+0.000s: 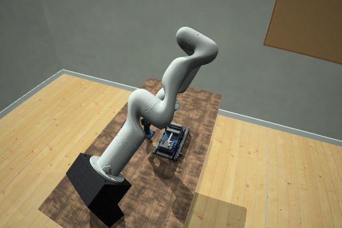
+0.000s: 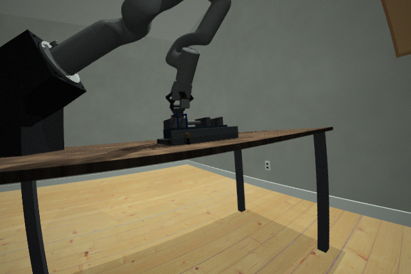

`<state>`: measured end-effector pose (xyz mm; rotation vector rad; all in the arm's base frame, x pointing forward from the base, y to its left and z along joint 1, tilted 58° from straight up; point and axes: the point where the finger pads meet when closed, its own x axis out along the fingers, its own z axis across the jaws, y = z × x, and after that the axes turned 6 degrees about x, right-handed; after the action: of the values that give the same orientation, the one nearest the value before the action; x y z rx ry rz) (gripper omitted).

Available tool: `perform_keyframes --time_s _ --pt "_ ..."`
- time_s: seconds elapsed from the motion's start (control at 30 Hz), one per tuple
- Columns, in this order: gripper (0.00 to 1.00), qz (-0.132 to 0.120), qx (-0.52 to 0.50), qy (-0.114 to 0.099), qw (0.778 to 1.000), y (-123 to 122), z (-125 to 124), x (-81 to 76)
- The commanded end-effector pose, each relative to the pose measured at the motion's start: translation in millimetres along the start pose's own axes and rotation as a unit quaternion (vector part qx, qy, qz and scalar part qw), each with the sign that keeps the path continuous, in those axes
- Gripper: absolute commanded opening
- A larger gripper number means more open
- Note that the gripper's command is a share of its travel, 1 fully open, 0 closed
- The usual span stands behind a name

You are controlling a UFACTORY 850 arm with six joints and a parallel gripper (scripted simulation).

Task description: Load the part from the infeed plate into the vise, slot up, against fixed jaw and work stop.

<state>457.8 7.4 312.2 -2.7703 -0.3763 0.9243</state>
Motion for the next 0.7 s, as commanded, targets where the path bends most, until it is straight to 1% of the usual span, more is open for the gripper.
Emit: perform_keyframes --time_s 0.0,0.67 --pt "0.0 0.0 0.0 0.0 1.0 -1.7 0.0 -1.6" --pt "0.0 0.0 0.0 0.0 1.0 -7.7 0.6 -7.7"
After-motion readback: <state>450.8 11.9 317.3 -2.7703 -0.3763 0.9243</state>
